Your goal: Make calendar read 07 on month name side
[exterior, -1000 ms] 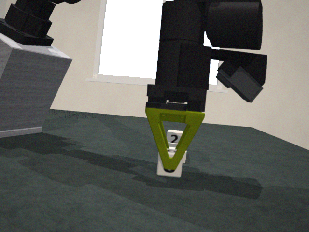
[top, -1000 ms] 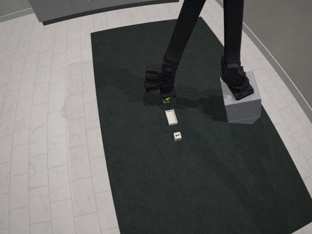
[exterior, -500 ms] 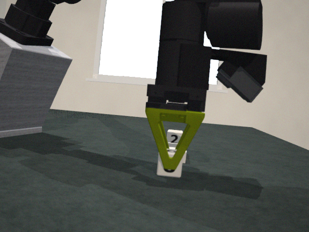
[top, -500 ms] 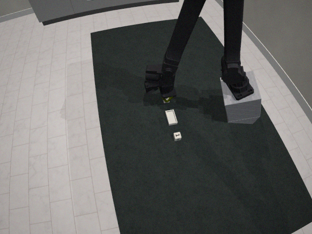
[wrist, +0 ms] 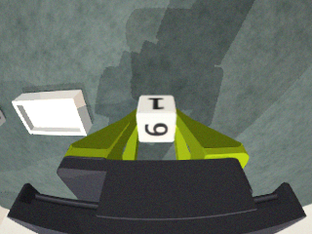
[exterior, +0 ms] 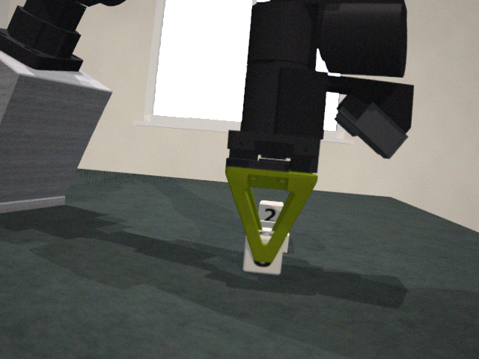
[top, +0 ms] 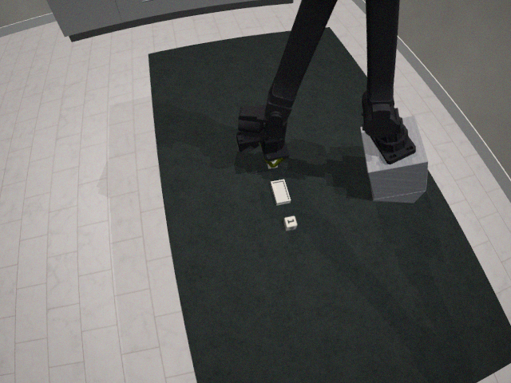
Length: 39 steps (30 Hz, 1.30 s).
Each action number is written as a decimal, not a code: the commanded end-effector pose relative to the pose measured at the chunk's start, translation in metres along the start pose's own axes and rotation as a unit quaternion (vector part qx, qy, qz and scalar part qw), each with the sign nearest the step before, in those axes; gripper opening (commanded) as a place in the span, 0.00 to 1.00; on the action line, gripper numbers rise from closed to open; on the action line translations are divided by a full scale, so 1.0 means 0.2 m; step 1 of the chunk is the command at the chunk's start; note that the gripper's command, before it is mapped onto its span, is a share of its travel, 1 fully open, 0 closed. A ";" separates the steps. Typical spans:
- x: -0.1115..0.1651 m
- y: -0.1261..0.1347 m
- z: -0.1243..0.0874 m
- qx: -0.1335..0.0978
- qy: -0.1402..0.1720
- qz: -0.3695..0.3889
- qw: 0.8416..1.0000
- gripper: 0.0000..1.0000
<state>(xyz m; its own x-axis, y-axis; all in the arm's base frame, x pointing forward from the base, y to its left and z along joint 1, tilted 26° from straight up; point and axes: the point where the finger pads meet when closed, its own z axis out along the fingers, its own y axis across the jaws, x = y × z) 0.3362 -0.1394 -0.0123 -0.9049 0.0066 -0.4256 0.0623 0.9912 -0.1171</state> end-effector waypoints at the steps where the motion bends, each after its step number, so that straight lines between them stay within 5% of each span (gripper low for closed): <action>1: -0.04 0.00 0.00 0.002 -0.009 0.001 1.000 0.29; 14: -0.04 0.00 0.00 0.002 -0.009 0.001 1.000 0.45; 26: -0.04 0.00 -0.01 0.003 -0.009 0.001 1.000 0.45; 39: -0.04 -0.03 -0.25 0.007 -0.012 -0.001 1.000 0.45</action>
<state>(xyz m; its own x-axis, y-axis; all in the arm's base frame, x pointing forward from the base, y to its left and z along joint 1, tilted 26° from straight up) 0.3240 -0.1350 0.0160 -0.9038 0.0082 -0.4279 0.0650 0.9909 -0.1182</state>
